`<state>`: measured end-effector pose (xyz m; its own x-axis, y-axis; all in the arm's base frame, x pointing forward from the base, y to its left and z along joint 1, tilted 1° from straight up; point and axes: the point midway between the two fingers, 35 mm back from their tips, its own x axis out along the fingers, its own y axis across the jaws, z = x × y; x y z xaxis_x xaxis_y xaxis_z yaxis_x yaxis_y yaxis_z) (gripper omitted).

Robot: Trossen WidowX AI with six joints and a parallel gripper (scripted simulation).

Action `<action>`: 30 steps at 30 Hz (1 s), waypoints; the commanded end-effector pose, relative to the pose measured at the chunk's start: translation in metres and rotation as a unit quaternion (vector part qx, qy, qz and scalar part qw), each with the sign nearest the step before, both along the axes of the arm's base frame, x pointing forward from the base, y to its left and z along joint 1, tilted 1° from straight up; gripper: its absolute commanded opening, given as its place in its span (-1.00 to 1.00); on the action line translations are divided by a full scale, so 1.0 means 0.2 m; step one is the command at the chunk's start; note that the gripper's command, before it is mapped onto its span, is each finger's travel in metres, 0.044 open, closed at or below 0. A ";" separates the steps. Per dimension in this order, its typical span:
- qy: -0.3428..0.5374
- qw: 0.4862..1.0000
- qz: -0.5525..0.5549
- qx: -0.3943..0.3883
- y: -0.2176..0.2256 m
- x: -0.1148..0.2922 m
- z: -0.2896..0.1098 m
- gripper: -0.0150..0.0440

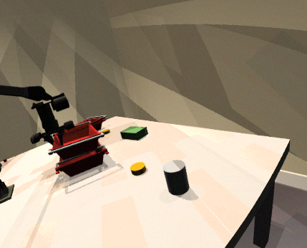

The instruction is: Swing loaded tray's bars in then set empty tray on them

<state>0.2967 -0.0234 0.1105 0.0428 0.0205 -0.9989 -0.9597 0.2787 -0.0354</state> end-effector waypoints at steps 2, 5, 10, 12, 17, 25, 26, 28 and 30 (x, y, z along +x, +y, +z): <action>0.012 1.000 -0.007 0.001 -0.01 -0.03 -0.02 -0.04; 0.012 1.000 -0.007 0.001 -0.01 -0.03 -0.02 0.11; 0.012 1.000 -0.007 0.001 -0.01 -0.03 -0.02 0.35; 0.012 1.000 -0.007 0.001 -0.01 -0.03 -0.02 0.45; 0.012 1.000 -0.007 0.001 -0.01 -0.03 -0.02 0.70; 0.011 1.000 -0.006 0.001 -0.01 -0.02 -0.02 1.00; 0.011 1.000 -0.006 0.001 -0.01 -0.02 -0.02 1.00; 0.011 1.000 -0.006 0.001 -0.01 -0.02 -0.02 1.00; 0.010 1.000 -0.006 0.001 -0.01 -0.02 -0.01 1.00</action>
<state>0.2921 -0.0256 0.1072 0.0221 0.0231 -0.9995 -0.9571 0.2894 -0.0144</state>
